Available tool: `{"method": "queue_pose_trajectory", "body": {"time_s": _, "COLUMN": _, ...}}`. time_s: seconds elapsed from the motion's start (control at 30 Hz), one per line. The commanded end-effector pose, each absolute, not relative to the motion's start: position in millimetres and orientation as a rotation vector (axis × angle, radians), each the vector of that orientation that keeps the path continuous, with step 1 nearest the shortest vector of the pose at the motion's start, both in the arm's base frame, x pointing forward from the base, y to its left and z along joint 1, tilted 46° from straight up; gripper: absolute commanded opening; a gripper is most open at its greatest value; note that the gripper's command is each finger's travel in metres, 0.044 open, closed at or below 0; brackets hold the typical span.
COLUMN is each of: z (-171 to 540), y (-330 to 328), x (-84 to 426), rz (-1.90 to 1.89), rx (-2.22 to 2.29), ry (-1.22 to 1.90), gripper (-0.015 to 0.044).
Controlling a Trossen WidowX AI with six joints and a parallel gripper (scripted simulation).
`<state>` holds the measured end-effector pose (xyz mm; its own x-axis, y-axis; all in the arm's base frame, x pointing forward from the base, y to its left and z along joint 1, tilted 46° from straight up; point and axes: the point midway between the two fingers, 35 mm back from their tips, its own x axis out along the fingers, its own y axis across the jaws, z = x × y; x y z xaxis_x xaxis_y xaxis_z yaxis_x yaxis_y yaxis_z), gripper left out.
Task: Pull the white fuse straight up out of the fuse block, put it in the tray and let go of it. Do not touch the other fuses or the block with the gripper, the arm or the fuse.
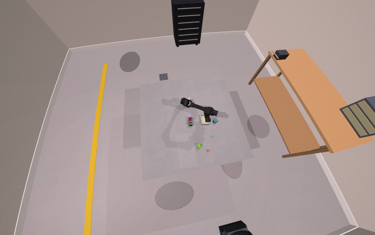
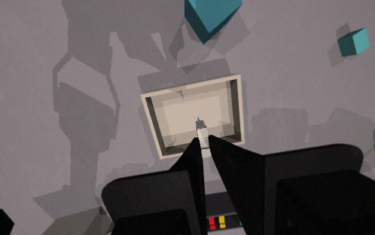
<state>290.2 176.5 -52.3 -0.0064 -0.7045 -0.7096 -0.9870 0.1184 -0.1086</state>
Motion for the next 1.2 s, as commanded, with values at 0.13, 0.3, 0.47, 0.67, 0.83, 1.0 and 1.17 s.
{"method": "queue_pose_trajectory", "body": {"time_s": 0.13, "z": -62, "y": 167, "x": 290, "rz": 0.575, "rx": -1.647, "ry": 1.772, "gripper": 0.0}}
{"method": "queue_pose_trajectory", "body": {"time_s": 0.3, "z": -68, "y": 161, "x": 290, "rz": 0.574, "rx": -1.648, "ry": 1.772, "gripper": 0.0}}
{"method": "queue_pose_trajectory", "body": {"time_s": 0.47, "z": -74, "y": 156, "x": 290, "rz": 0.574, "rx": -1.648, "ry": 1.772, "gripper": 0.0}}
{"method": "queue_pose_trajectory", "body": {"time_s": 0.67, "z": -74, "y": 155, "x": 289, "rz": 0.572, "rx": -1.641, "ry": 1.776, "gripper": 0.0053}}
{"method": "queue_pose_trajectory", "body": {"time_s": 0.83, "z": -74, "y": 155, "x": 289, "rz": 0.572, "rx": -1.641, "ry": 1.776, "gripper": 0.0184}}
{"method": "queue_pose_trajectory", "body": {"time_s": 1.0, "z": -74, "y": 155, "x": 289, "rz": 0.572, "rx": -1.641, "ry": 1.776, "gripper": 0.0315}}
{"method": "queue_pose_trajectory", "body": {"time_s": 1.17, "z": -49, "y": 180, "x": 290, "rz": 0.575, "rx": -1.647, "ry": 1.772, "gripper": 0.033}}
